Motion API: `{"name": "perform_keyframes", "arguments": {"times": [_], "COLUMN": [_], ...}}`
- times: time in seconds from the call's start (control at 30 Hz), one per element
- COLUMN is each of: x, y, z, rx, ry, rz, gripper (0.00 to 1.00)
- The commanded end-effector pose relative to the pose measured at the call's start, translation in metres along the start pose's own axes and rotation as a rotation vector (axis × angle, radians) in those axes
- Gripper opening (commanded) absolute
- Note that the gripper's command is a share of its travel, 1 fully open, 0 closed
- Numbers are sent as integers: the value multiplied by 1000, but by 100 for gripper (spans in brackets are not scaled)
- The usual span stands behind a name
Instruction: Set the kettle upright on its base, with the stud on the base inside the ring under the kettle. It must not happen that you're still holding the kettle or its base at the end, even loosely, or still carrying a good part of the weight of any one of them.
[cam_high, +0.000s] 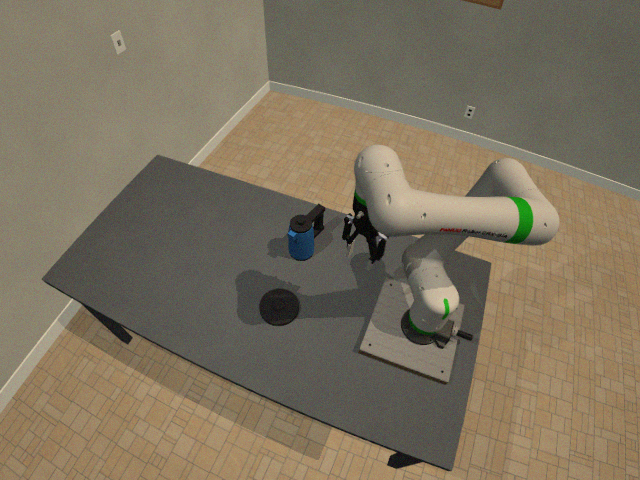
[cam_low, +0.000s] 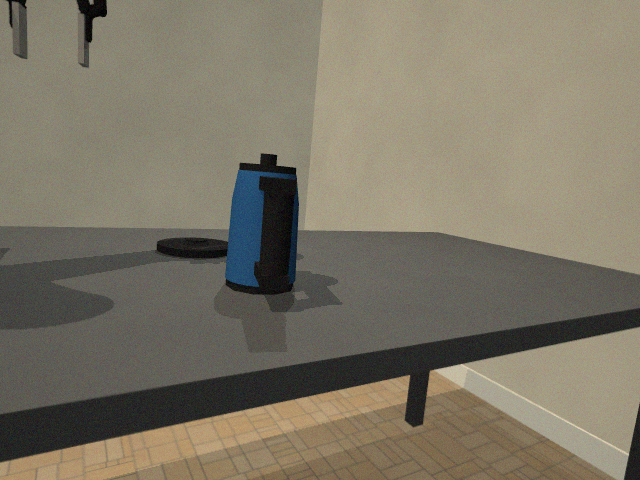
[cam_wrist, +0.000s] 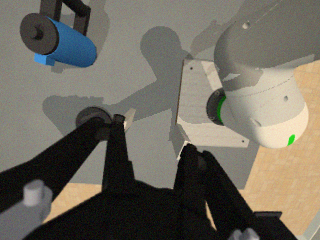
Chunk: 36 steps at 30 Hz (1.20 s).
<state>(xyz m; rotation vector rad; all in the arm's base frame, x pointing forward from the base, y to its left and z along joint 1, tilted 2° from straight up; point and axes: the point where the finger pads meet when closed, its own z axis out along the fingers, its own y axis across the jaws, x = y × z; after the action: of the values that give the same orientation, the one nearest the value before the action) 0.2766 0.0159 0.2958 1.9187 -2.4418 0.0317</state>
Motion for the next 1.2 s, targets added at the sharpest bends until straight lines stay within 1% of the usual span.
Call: {"name": "perform_keyframes", "arguments": {"times": [0.0, 0.17, 0.23, 0.47, 0.6, 0.73, 0.8, 1.17], "x": [2, 8, 8, 22, 34, 50, 50, 96], "y": [-5, -18, -18, -49, -75, -109, -109, -211], "z": [0, 0, 0, 0, 0, 0, 0, 0], "rx": [0, 0, 0, 0, 0, 0, 0, 0], "ry": [0, 0, 0, 0, 0, 0, 0, 0], "rz": [0, 0, 0, 0, 0, 0, 0, 0], "gripper": [47, 47, 47, 47, 47, 47, 47, 47]}}
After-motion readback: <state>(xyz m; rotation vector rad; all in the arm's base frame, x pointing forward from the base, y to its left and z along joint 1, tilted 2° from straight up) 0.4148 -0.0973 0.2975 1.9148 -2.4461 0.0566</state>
